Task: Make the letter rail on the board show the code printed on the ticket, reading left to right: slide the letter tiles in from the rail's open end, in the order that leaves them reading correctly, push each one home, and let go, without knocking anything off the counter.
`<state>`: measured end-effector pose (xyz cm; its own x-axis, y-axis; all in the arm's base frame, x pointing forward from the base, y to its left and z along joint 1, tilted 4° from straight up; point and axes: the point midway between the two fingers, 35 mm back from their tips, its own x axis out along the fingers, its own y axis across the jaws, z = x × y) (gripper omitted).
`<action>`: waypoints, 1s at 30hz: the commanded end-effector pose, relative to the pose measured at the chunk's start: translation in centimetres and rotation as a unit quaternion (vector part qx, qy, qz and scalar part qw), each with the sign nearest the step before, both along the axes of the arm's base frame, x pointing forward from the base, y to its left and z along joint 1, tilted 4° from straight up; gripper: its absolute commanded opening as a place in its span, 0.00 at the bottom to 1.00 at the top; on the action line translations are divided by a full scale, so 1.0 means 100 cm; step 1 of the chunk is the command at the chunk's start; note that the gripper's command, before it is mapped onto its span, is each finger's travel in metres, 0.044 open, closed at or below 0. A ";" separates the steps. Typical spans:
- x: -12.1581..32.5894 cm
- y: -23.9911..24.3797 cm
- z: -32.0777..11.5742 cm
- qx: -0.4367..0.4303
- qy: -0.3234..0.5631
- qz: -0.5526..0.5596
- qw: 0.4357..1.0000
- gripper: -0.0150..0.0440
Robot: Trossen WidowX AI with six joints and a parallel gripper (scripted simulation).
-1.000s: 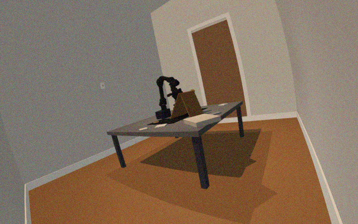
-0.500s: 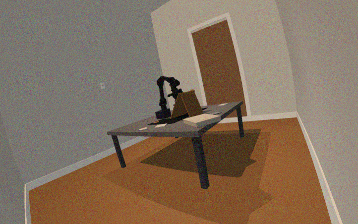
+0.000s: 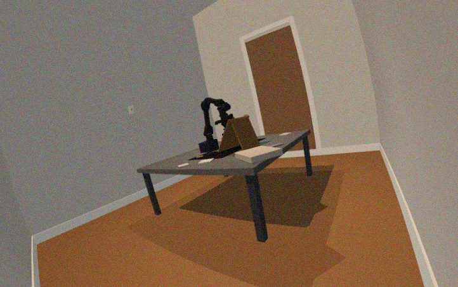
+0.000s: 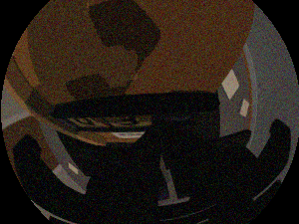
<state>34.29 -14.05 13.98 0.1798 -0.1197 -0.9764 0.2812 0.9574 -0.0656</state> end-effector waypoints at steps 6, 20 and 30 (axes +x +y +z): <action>0.005 -0.002 -0.001 -0.002 -0.003 0.002 1.000 0.25; 0.004 0.001 -0.002 -0.001 -0.003 0.002 1.000 0.25; 0.004 0.005 -0.003 -0.001 -0.003 0.002 1.000 0.25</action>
<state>34.73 -13.63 13.75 0.1871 -0.1191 -0.9751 0.2719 0.9601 -0.0651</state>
